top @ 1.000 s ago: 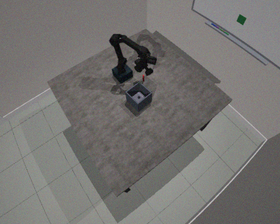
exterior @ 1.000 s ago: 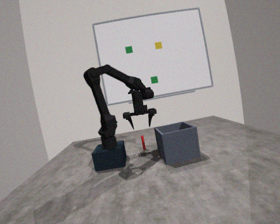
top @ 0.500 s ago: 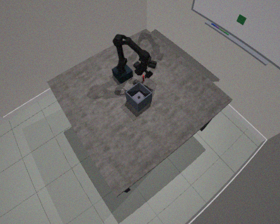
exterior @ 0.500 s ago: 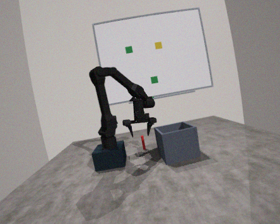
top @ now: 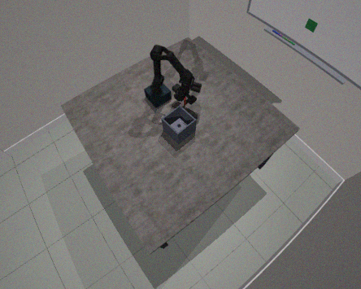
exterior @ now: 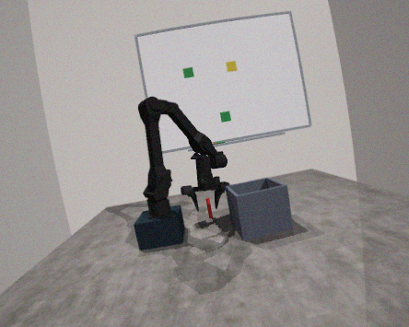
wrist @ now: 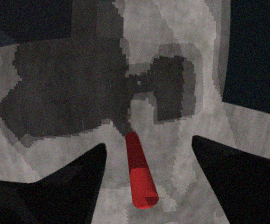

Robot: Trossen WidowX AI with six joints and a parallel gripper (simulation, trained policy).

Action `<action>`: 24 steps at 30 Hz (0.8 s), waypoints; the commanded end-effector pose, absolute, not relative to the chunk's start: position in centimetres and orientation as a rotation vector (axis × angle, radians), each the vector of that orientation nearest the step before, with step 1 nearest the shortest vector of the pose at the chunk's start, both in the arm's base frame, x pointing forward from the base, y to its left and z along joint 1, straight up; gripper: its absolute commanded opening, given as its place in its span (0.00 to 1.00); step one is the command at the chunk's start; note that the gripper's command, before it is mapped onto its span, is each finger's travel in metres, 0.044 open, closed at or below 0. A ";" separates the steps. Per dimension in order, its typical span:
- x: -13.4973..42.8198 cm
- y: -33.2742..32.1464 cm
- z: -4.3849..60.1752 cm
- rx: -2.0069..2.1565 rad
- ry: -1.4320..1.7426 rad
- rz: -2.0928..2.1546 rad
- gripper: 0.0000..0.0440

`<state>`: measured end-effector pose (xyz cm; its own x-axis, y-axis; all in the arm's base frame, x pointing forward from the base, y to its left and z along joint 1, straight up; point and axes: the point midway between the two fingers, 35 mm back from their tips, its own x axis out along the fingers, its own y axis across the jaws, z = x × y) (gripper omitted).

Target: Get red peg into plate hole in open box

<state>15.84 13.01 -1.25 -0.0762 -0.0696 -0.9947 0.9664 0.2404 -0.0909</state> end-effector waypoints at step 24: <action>18.4 15.9 -1.7 1.008 1.333 -0.976 0.00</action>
